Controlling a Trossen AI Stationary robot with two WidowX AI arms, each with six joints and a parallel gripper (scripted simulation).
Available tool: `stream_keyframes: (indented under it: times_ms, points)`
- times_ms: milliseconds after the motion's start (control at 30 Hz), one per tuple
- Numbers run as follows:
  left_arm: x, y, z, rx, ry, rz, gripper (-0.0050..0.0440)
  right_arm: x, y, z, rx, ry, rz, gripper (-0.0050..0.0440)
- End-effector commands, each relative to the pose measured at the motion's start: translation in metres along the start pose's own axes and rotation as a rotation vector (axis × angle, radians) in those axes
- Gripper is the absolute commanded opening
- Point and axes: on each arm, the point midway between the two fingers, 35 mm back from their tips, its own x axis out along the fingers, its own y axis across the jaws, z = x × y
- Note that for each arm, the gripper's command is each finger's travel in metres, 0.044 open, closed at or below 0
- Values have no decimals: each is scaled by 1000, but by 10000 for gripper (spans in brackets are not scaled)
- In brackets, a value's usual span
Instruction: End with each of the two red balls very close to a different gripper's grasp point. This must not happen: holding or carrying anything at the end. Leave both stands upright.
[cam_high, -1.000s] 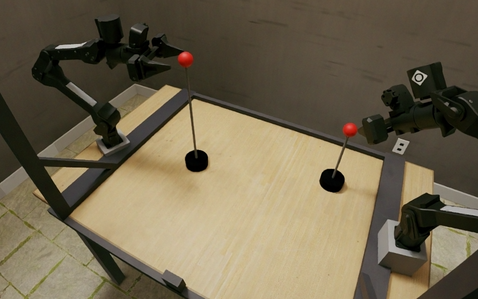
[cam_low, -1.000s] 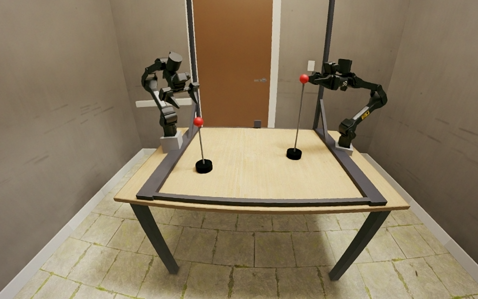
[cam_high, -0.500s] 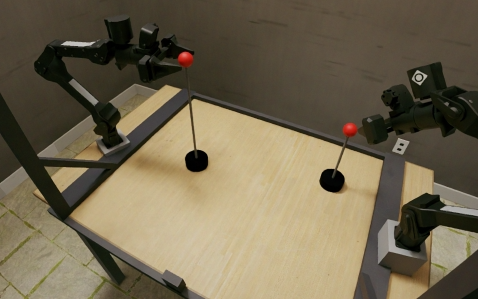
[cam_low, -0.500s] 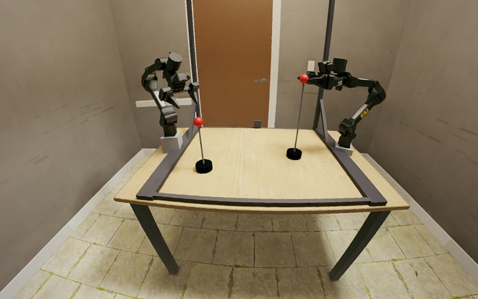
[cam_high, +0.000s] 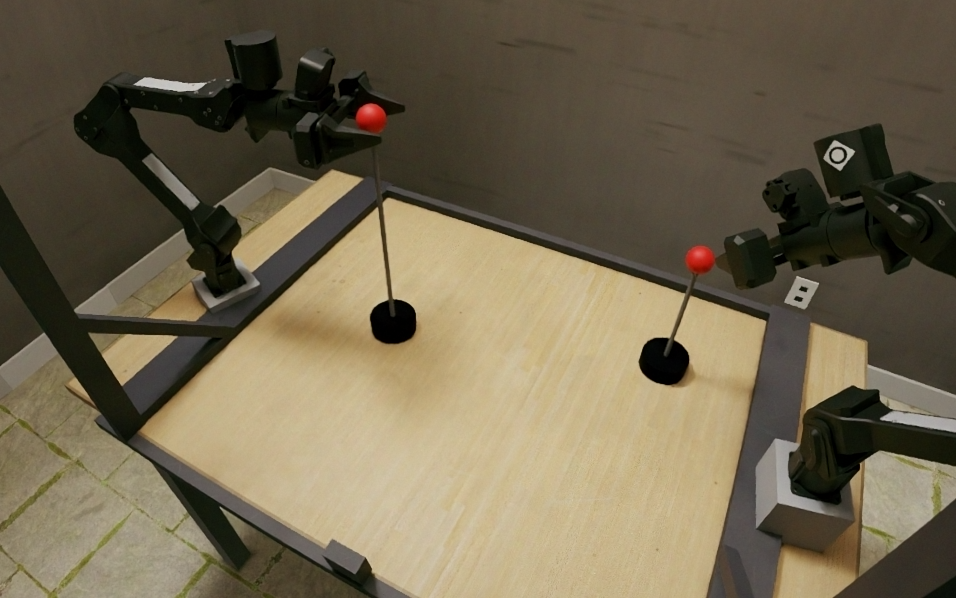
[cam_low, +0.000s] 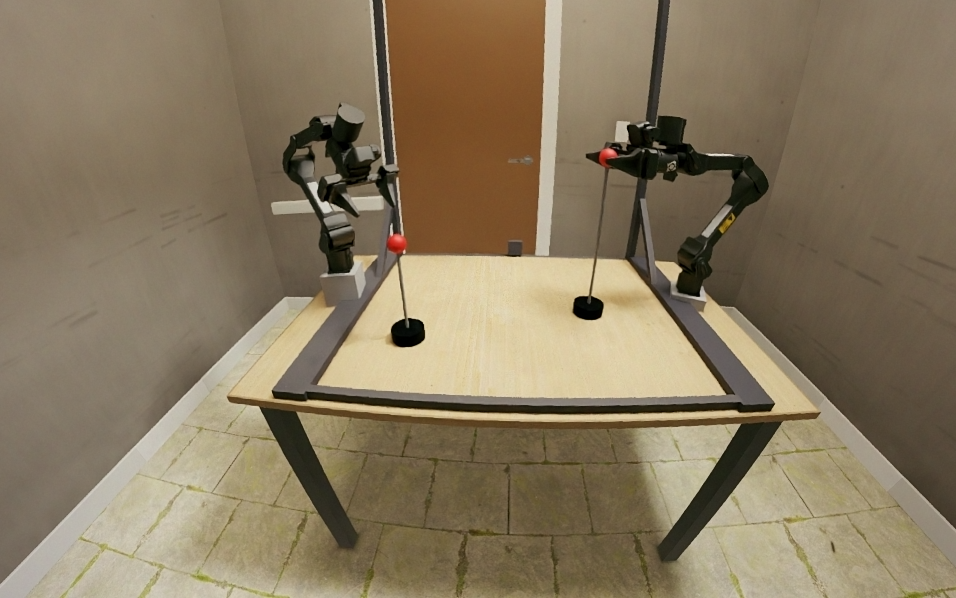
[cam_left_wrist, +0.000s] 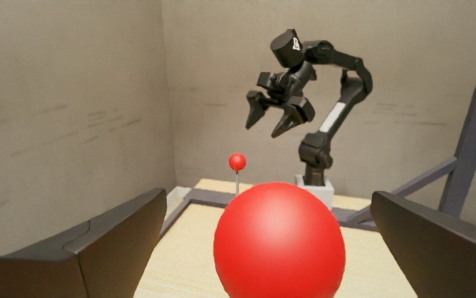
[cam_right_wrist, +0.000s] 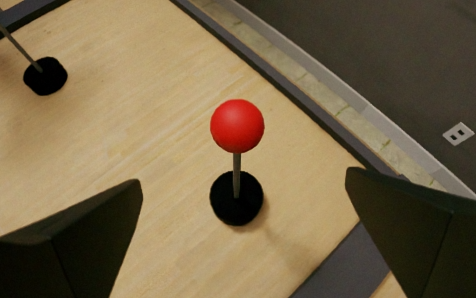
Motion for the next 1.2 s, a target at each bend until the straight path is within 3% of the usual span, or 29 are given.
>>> stream_keyframes:
  times_ms: [0,167,1167]
  points:
    - [1,0,13,2,-29,-1,440,-3,0,5,3,-16,-2,440]
    - [2,0,12,2,-26,-1,440,-5,-1,10,3,-23,-2,440]
    - [1,0,8,2,-19,0,440,58,-1,3,2,-4,-1,440]
